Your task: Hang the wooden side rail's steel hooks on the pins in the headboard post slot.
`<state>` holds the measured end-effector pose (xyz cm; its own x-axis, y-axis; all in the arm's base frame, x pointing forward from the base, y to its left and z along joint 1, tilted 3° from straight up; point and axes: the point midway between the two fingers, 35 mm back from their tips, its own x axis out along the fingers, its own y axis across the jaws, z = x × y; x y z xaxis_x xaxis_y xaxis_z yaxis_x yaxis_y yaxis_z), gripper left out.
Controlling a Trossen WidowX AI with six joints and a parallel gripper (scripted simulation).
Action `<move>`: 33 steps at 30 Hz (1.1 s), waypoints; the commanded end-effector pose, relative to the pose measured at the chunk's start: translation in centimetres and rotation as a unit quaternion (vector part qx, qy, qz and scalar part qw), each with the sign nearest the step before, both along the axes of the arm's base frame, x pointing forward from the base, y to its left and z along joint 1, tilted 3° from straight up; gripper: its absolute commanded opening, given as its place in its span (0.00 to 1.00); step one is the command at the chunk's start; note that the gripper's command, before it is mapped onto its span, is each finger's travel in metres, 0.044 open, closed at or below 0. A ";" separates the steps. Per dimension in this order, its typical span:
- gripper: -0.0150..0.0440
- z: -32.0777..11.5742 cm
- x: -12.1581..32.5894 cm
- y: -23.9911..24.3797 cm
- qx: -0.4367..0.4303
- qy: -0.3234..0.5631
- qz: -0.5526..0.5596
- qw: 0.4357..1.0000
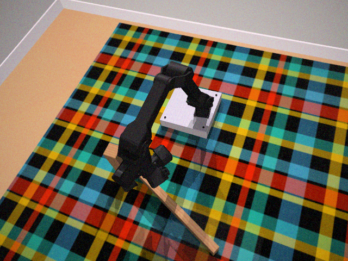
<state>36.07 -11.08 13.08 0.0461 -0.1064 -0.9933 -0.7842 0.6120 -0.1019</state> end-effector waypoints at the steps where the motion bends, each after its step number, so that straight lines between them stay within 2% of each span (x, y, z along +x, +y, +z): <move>1: 1.00 -0.2 0.3 0.1 0.027 0.021 0.055 0.998; 9: 1.00 -0.3 0.3 0.1 0.027 0.021 0.055 0.998; 14: 1.00 -3.6 0.3 0.0 0.027 0.021 0.055 0.998; 33: 1.00 -5.9 0.4 -0.2 0.027 0.021 0.055 0.998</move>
<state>36.54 -11.28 7.97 0.0197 -0.0559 -0.9982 -0.8459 0.5313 -0.0465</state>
